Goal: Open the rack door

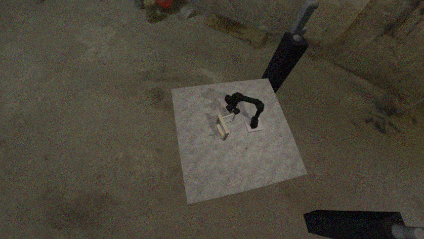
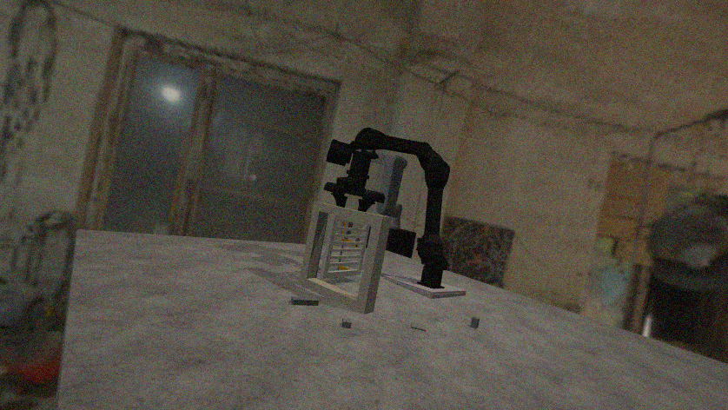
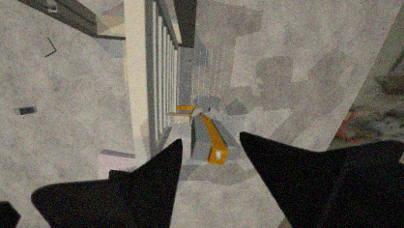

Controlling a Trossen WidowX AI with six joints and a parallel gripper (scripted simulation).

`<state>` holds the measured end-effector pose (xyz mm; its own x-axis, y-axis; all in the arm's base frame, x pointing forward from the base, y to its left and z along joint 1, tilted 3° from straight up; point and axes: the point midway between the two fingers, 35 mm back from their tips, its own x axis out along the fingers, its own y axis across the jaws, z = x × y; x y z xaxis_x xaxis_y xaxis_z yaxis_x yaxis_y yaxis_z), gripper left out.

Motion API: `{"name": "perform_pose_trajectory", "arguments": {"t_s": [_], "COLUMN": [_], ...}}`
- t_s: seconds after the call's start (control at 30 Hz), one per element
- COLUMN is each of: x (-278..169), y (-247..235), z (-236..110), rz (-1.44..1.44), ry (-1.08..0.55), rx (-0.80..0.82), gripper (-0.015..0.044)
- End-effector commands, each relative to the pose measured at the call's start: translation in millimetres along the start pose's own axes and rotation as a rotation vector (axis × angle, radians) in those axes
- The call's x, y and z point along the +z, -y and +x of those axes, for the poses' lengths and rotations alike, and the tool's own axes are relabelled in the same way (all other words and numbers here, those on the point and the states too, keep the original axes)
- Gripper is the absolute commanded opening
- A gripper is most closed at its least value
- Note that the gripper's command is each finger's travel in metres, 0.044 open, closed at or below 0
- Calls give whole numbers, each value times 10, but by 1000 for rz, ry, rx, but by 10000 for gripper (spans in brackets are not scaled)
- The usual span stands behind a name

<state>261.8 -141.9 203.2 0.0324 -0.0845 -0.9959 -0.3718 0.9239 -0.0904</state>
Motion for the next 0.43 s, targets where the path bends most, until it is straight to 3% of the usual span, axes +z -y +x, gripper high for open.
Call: {"name": "perform_pose_trajectory", "arguments": {"t_s": [0.0,0.4], "x": [3,-6], "y": [-2,-7], "z": [-90,-298], "rz": [-5,-7], "ry": [17,44], "rx": [-14,-45], "gripper": [291,291]}}
